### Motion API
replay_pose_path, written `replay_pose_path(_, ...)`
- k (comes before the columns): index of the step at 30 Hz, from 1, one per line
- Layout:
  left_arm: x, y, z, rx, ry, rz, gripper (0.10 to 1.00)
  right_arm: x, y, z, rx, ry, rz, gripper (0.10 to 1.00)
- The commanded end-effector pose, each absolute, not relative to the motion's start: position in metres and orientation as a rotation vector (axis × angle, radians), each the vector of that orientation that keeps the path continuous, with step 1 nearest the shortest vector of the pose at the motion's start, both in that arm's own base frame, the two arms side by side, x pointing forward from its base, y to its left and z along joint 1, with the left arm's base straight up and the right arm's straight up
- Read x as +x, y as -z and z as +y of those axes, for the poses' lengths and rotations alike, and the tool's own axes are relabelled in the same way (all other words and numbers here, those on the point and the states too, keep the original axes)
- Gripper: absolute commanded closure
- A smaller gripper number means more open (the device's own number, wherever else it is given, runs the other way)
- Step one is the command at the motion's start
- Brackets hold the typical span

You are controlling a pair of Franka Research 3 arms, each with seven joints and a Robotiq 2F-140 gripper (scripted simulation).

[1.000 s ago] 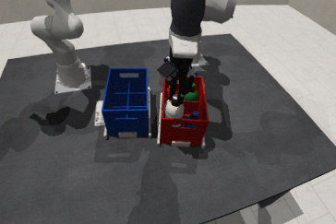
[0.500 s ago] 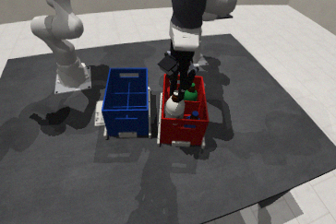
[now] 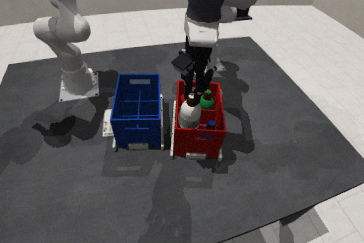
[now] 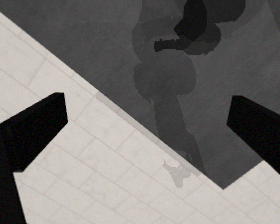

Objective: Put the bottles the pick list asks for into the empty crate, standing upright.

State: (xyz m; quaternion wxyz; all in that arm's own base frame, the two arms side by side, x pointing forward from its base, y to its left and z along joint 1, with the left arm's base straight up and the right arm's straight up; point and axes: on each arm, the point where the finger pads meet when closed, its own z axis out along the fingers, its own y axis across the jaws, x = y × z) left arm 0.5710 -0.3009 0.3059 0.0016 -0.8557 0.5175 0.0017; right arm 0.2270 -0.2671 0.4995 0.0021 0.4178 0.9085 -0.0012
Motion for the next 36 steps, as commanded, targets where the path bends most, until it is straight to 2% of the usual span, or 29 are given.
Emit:
replay_pose_path(1, 0.569, -0.316, -0.303, -2.683, 0.000, 1.634, 0.999, 0.226, -0.499, -0.266, 1.318, 0.002, 2.851, 0.098)
replay_pose_path(23, 0.569, -0.350, -0.303, -2.683, 0.000, 1.634, 0.999, 0.226, -0.499, -0.266, 1.318, 0.002, 2.851, 0.098)
replay_pose_path(36, 0.569, -0.350, -0.303, -2.683, 0.000, 1.634, 0.999, 0.226, -0.499, -0.266, 1.318, 0.002, 2.851, 0.098)
